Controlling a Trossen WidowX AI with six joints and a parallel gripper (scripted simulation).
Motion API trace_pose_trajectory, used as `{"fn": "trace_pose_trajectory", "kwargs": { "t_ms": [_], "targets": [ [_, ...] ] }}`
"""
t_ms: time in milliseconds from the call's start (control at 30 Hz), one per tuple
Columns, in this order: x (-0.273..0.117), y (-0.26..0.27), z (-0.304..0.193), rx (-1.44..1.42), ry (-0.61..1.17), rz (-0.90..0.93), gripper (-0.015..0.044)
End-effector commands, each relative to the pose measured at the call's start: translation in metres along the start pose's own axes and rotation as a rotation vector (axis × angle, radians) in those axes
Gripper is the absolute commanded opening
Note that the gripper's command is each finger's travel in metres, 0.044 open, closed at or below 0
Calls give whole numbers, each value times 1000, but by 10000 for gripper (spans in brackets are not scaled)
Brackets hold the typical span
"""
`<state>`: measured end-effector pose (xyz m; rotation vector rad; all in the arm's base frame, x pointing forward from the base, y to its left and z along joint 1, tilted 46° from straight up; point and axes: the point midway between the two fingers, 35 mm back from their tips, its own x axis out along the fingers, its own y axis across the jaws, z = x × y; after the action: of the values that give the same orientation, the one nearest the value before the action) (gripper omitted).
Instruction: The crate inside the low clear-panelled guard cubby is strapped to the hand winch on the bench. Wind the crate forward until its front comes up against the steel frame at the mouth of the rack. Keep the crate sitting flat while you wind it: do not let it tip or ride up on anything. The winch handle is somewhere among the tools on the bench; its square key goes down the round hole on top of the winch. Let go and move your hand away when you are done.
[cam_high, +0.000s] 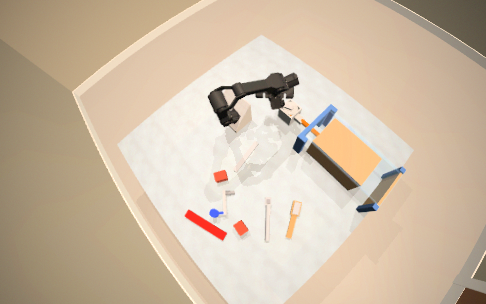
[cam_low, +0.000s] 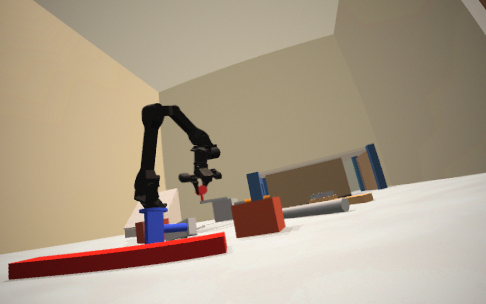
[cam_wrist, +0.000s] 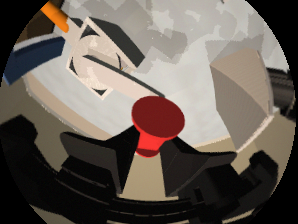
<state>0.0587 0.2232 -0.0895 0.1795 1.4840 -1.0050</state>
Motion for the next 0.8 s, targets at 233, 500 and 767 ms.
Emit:
{"fn": "trace_pose_trajectory", "kwargs": {
  "t_ms": [233, 500, 767],
  "targets": [
    [-6, -5, 20, 4, -26, -5, 0],
    [-10, -7, 28, 4, -26, -5, 0],
    [-14, -7, 37, 4, -27, -6, 0]
  ]
}}
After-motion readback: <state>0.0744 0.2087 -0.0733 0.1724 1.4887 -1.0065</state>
